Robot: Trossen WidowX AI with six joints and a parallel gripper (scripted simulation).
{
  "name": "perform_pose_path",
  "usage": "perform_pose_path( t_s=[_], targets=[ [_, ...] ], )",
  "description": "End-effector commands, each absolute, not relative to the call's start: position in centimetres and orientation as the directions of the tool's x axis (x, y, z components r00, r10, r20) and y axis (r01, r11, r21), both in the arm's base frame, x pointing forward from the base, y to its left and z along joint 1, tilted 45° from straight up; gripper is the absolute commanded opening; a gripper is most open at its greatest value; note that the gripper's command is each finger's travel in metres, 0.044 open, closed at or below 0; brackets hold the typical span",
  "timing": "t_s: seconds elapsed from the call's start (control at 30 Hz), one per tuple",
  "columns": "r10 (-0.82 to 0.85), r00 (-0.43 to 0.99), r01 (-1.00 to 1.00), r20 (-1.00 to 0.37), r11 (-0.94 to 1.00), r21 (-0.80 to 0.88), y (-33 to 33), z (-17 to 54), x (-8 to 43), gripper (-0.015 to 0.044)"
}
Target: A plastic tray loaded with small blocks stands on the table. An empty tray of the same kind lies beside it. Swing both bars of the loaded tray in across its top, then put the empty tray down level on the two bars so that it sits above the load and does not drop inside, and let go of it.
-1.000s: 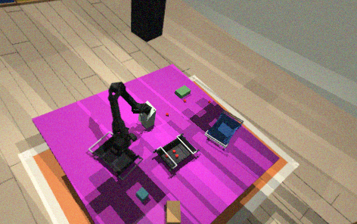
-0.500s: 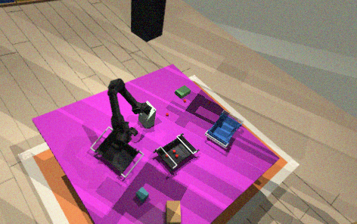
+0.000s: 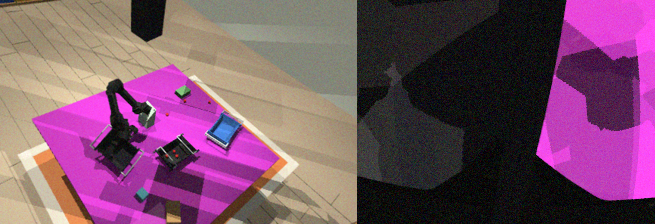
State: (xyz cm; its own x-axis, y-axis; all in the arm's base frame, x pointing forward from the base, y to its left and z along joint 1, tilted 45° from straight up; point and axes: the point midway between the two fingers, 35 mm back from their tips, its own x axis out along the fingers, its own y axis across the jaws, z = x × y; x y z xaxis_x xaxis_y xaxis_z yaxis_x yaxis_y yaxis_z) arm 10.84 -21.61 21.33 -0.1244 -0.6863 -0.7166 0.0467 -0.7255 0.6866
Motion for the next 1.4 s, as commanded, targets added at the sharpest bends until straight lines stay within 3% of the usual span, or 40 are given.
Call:
perform_pose_path(
  t_s=[0.0, 0.3, 1.37],
  targets=[
    [-0.699, -0.115, 0.038, -0.706, -0.713, 0.7, -20.1, 23.8, 11.4, 0.0],
    [-0.706, -0.115, 0.043, -0.699, -0.706, 0.707, -17.6, 27.0, 11.5, 0.0],
    [-0.701, -0.112, 0.082, -0.704, -0.713, 0.697, -17.5, 26.7, 12.4, 0.0]
  ],
)
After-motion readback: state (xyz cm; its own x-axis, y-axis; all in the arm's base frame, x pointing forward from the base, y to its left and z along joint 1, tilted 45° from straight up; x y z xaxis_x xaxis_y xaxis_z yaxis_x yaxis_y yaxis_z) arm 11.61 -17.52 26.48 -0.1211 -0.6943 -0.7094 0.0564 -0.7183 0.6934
